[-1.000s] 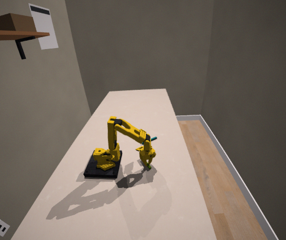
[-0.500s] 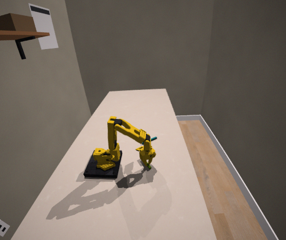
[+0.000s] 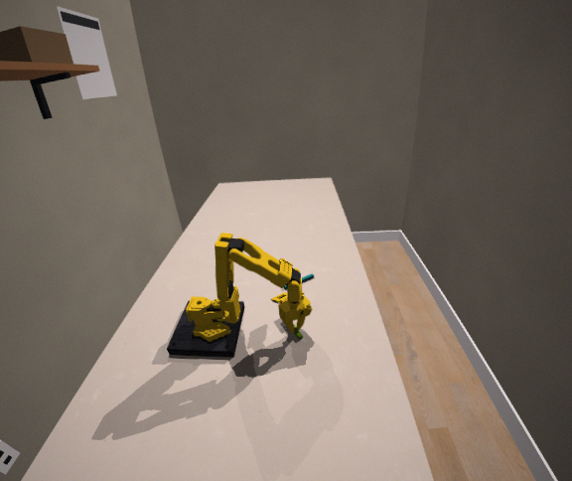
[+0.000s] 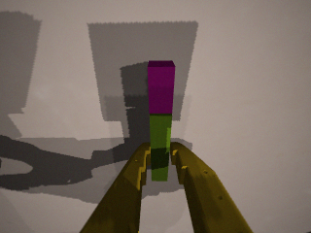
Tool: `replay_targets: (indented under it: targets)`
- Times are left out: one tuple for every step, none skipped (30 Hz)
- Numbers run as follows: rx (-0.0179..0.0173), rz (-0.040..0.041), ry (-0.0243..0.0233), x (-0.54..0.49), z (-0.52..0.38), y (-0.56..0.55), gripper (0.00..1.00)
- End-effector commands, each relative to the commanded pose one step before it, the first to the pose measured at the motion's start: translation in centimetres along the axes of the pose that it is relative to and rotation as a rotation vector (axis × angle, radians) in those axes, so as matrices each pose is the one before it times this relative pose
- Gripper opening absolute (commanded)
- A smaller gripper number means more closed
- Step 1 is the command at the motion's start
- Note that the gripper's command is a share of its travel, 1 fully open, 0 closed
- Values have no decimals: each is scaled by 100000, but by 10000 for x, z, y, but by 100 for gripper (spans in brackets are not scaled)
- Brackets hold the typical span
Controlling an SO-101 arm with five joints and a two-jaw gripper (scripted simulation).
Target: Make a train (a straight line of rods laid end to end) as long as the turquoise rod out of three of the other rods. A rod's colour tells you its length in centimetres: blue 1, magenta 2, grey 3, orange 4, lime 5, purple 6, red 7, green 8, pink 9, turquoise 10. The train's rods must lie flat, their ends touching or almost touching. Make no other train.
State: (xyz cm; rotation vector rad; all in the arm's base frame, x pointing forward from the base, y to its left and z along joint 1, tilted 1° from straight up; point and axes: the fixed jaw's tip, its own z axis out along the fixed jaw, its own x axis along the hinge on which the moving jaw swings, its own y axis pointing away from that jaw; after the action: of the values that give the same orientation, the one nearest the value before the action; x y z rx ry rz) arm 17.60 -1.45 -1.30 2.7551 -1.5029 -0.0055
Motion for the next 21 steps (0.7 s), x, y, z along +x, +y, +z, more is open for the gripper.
replay_targets:
  targets:
    - [1673,-43,1015,386,-3060,-3969,7]
    - [0,0,0,0,0,0,7]
    - [0,0,0,0,0,0,8]
    - [0,0,0,0,0,0,8]
    - [0,0,0,0,0,0,9]
    - [0,0,0,0,0,0,9]
    - [0,0,0,0,0,0,10]
    - [0,0,0,0,0,0,11]
    - [0,0,0,0,0,0,12]
    - [0,0,0,0,0,0,12]
    - [0,0,0,0,0,0,13]
    - [0,0,0,0,0,0,13]
    - [0,0,0,0,0,0,13]
    - [0,0,0,0,0,0,14]
    - [0,0,0,0,0,0,14]
    - [0,0,0,0,0,0,15]
    - [0,0,0,0,0,0,15]
    - [0,0,0,0,0,0,16]
    - [0,0,0,0,0,0,16]
    - [0,0,0,0,0,0,17]
    - [0,0,0,0,0,0,17]
